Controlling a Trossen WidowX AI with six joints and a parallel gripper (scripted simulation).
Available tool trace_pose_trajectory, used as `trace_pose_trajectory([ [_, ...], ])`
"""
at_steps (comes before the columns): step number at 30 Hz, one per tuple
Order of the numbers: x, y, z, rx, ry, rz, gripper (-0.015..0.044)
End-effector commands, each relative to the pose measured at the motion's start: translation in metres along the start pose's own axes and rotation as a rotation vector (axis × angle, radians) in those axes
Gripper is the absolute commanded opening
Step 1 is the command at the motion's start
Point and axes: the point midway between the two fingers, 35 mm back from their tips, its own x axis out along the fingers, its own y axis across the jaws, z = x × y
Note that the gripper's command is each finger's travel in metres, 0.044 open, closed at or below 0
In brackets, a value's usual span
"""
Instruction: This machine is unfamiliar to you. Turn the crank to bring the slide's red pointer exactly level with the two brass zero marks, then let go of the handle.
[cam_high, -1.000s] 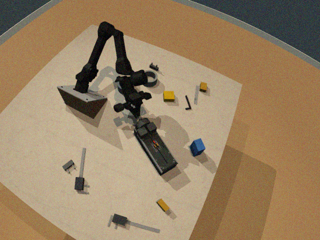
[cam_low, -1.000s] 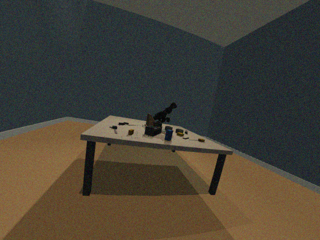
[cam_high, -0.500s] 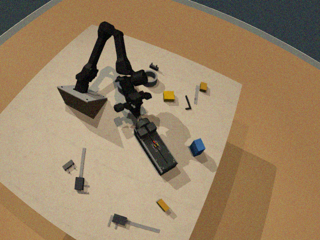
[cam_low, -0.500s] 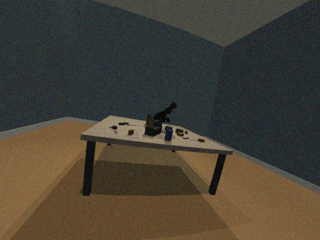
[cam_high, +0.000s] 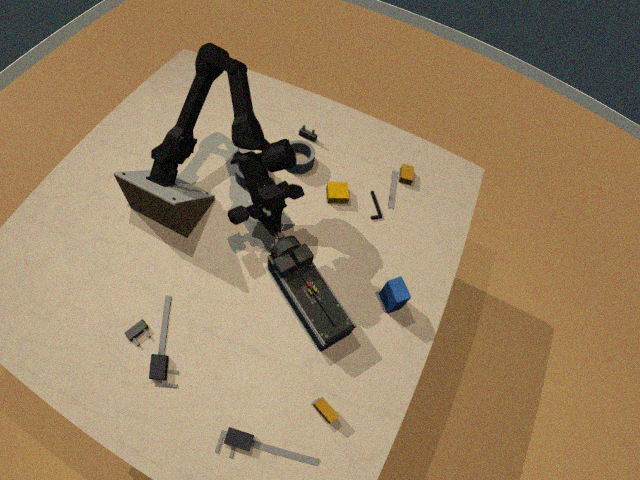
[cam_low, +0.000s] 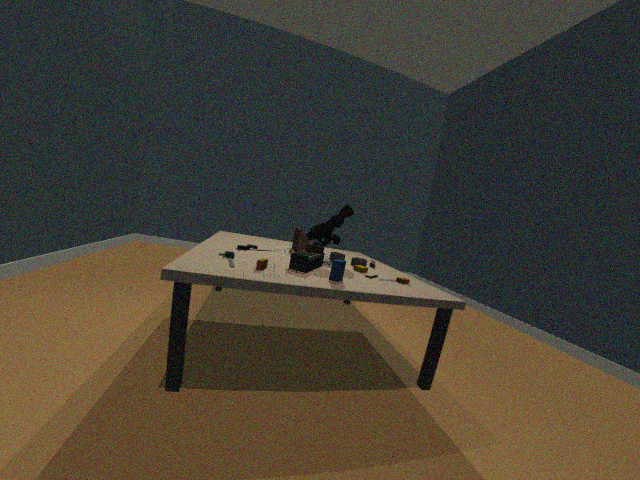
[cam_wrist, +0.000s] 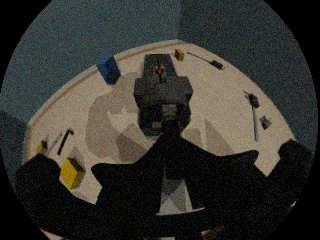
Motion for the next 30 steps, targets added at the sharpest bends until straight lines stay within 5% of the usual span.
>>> trace_pose_trajectory([
  [1,-0.0005,0.0093,0.0002,-0.009,0.002,0.024,0.0],
  [30,0.0006,0.0121,-0.0009,-0.009,0.002,0.024,0.0],
])
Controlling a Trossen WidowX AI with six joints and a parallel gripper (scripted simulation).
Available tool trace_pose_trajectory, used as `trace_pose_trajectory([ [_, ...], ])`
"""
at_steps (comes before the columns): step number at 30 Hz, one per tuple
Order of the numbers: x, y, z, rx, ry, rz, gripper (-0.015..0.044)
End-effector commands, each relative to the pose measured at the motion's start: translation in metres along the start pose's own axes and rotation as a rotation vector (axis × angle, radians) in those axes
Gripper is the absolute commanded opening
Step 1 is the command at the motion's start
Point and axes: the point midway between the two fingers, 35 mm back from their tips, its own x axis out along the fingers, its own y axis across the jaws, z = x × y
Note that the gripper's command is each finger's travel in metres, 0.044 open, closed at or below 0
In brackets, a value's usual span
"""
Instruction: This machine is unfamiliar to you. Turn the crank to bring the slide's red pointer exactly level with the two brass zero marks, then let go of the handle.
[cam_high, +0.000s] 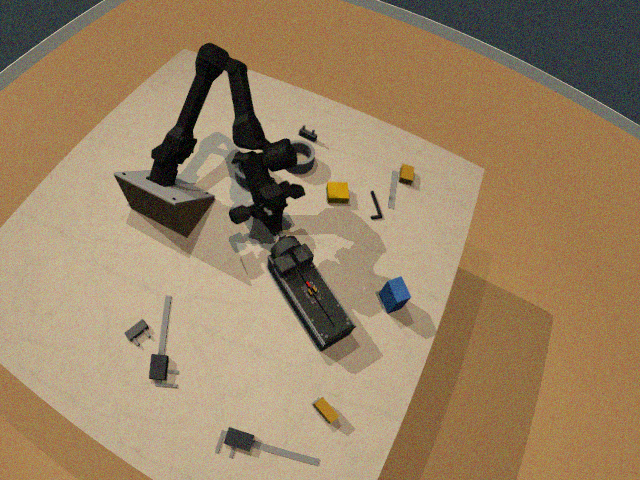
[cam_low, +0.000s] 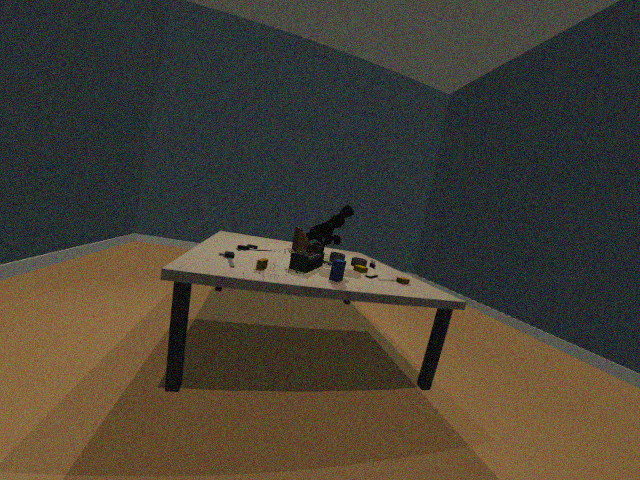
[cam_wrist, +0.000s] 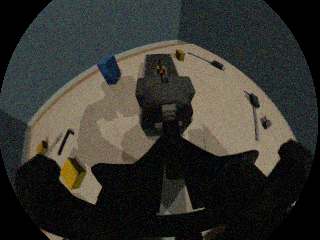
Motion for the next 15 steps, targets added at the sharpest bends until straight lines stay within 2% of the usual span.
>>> trace_pose_trajectory([
  [1,0.0003,0.0093,-0.0005,-0.01,0.004,0.023,0.0],
  [15,0.0013,0.0116,-0.0016,-0.01,0.004,0.023,0.0],
])
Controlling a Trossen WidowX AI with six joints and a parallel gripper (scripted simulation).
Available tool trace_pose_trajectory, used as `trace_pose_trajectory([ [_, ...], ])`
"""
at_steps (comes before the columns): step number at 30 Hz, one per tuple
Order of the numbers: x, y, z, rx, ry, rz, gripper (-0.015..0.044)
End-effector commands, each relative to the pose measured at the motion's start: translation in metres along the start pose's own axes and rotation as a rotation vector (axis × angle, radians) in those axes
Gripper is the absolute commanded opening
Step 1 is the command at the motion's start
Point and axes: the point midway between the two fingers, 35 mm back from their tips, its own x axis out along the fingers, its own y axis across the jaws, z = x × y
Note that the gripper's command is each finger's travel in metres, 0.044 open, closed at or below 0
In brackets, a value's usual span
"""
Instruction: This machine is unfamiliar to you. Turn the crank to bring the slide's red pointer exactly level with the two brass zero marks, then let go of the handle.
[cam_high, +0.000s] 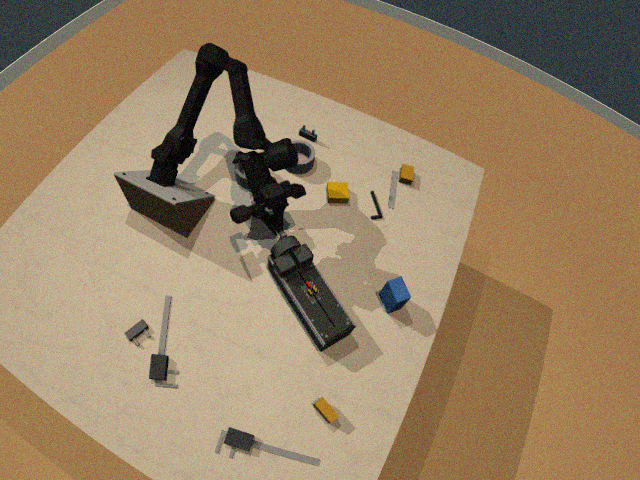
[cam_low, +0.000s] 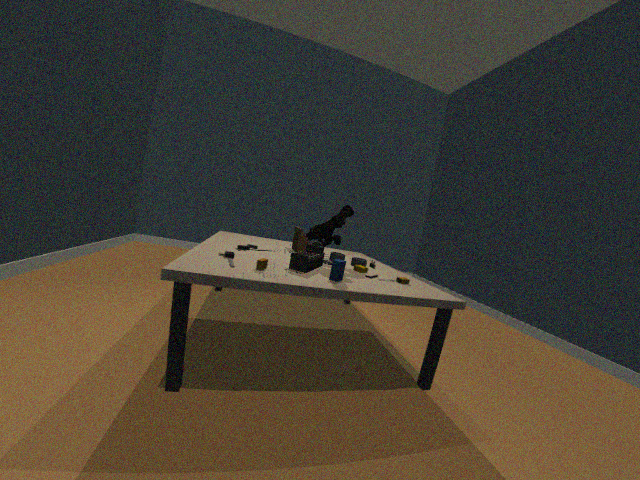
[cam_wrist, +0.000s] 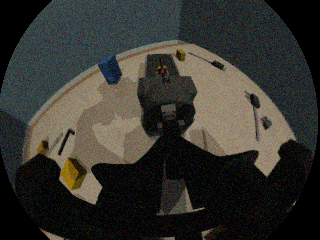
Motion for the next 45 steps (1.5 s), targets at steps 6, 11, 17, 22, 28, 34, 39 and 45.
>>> trace_pose_trajectory([
  [6,0.002,0.01,-0.002,-0.01,0.005,0.022,0.0],
  [11,0.003,0.012,-0.003,-0.01,0.005,0.022,0.0],
  [17,0.004,0.014,-0.004,-0.01,0.005,0.022,0.0],
  [22,0.006,0.016,-0.006,-0.009,0.005,0.022,0.0],
  [28,0.008,0.02,-0.009,-0.009,0.005,0.023,0.0],
  [34,0.012,0.023,-0.013,-0.009,0.005,0.023,0.0],
  [39,0.016,0.025,-0.017,-0.009,0.006,0.023,0.0],
  [45,0.021,0.026,-0.022,-0.009,0.006,0.024,0.0],
])
